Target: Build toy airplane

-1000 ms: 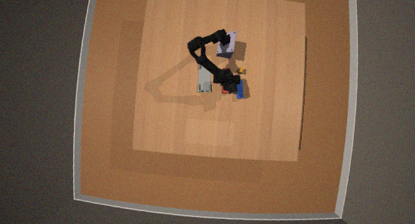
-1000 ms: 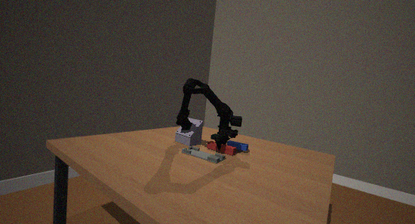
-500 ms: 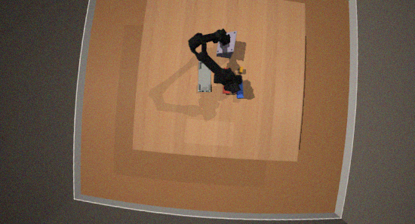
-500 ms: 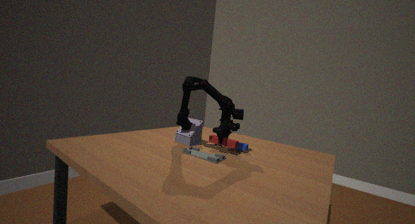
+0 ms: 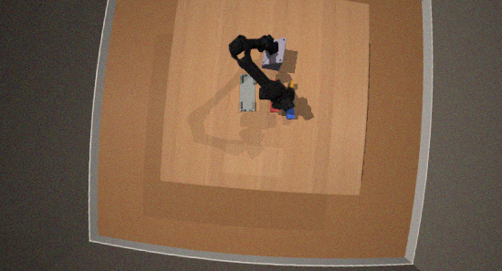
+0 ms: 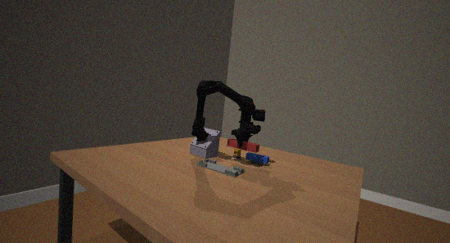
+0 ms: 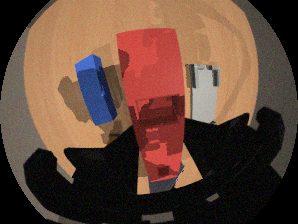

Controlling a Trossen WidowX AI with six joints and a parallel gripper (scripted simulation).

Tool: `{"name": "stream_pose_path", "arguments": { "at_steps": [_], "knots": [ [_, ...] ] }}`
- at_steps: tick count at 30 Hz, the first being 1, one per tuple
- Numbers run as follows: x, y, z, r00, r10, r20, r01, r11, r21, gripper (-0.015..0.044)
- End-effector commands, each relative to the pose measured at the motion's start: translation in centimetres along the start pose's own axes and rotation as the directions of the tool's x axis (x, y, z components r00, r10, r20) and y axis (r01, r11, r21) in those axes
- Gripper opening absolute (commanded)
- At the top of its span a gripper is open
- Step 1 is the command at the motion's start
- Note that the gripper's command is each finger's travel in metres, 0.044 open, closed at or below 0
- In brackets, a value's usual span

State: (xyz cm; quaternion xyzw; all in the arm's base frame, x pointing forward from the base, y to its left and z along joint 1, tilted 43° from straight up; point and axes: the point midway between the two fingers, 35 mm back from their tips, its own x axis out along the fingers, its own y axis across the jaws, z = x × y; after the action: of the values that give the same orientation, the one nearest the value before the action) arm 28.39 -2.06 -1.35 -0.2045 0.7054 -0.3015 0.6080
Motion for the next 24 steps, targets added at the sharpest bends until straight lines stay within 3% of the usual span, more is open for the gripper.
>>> {"name": "stream_pose_path", "arguments": {
  "at_steps": [1, 10, 24],
  "knots": [
    [-1.6, 0.0, 0.0, 1.0, 0.008, 0.006, -0.008, 1.0, 0.008, 0.0],
    [-3.9, -0.2, -0.4, 1.0, 0.005, 0.002, -0.005, 1.0, 0.012, 0.0],
    [-2.4, -3.7, -0.1, 1.0, 0.021, 0.006, -0.021, 1.0, -0.001, 0.0]
  ]
}}
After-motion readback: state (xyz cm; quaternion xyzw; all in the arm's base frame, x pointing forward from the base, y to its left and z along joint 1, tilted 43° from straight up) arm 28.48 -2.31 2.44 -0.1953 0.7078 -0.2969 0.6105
